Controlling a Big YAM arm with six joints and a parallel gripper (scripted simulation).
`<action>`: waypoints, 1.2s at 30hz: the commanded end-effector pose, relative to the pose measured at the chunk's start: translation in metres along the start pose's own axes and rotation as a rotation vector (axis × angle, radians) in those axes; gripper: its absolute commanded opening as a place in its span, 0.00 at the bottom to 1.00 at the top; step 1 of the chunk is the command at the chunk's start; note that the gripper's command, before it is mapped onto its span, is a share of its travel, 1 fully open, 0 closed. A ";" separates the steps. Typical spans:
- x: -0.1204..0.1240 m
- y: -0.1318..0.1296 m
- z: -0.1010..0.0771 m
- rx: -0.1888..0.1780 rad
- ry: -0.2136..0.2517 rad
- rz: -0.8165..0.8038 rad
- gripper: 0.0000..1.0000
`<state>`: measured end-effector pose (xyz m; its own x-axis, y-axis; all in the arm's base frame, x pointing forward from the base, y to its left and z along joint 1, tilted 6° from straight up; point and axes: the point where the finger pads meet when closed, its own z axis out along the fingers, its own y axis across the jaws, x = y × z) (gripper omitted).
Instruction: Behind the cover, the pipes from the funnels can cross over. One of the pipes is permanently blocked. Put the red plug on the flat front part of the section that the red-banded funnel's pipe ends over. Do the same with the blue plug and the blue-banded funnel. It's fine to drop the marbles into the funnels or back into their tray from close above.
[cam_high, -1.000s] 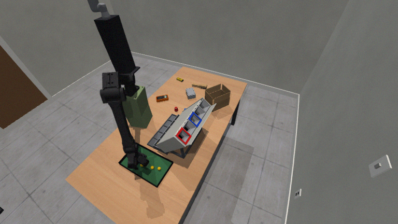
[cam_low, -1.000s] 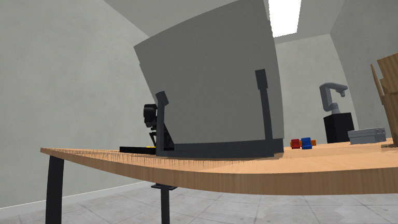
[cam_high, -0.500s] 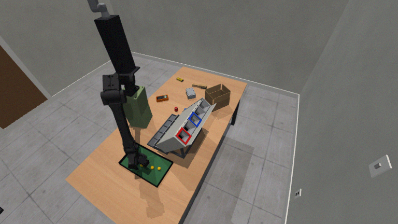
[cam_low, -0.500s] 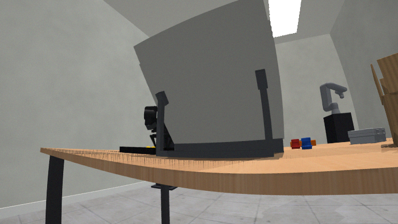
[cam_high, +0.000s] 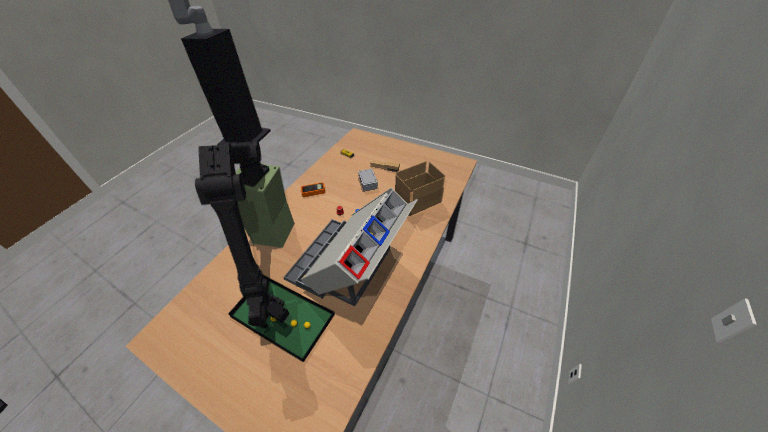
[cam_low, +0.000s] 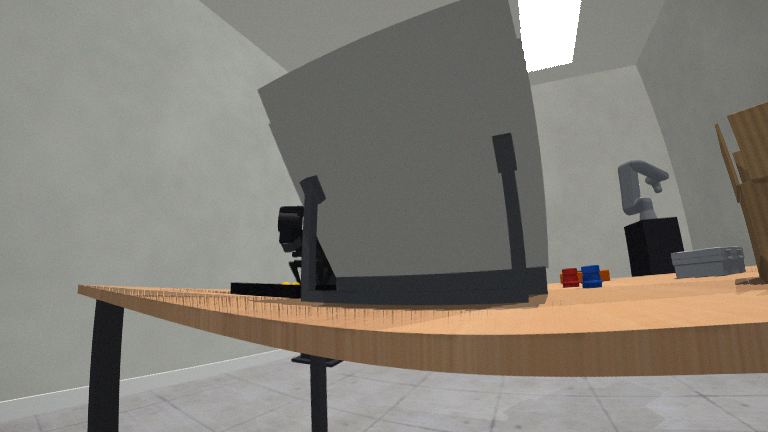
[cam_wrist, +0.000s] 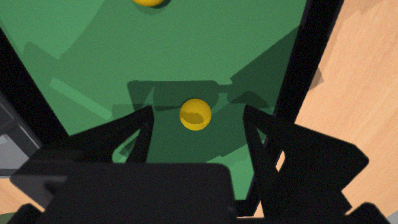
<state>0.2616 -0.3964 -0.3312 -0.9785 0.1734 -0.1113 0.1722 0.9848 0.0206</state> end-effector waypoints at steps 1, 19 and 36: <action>-0.007 0.001 0.009 0.008 -0.007 -0.003 0.80; -0.005 -0.005 -0.003 0.012 -0.012 0.003 0.00; -0.005 -0.005 -0.002 0.013 -0.012 0.004 0.00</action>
<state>0.2623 -0.3958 -0.3328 -0.9775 0.1782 -0.1131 0.1772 0.9840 0.0192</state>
